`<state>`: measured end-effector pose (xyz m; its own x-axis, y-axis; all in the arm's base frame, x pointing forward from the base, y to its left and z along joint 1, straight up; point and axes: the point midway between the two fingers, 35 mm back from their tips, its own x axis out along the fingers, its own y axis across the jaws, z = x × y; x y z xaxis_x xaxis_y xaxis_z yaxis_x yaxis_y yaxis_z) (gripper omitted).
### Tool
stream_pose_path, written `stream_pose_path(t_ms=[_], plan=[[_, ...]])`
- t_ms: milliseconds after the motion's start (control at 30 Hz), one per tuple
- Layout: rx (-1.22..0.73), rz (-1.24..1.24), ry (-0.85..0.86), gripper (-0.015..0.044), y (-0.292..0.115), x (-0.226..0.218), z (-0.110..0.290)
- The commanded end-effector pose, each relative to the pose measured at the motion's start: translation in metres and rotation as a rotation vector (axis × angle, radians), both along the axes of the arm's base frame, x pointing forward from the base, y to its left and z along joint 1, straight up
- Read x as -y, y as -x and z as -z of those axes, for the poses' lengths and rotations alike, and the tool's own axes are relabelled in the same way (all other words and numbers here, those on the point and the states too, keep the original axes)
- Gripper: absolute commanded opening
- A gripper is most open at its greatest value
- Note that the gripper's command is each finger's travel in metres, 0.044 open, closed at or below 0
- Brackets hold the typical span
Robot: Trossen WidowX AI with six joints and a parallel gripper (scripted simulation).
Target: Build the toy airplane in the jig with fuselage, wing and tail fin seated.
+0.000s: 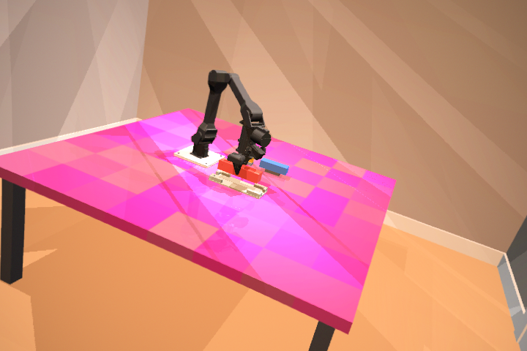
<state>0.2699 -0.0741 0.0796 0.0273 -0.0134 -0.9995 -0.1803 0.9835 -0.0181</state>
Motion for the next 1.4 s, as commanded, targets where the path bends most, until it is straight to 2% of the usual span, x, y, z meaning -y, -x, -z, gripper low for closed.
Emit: stream_pose_path(t_ms=[0, 467, 633, 800, 1300, 1367], plan=[[-0.003, -0.006, -0.004, 0.0196, 0.0, -0.001, 0.008], [-0.003, -0.006, -0.004, 0.0196, 0.001, -0.001, 0.023], [-0.003, 0.0, -0.001, 0.0162, 0.001, 0.0, 0.021], [-0.003, 0.0, -0.001, 0.0031, 0.001, 0.0, 0.021], [-0.003, 0.0, -0.001, 0.0425, 0.001, 0.0, 0.021], [-0.003, 0.0, -0.001, 0.044, 0.001, 0.0, 0.021]])
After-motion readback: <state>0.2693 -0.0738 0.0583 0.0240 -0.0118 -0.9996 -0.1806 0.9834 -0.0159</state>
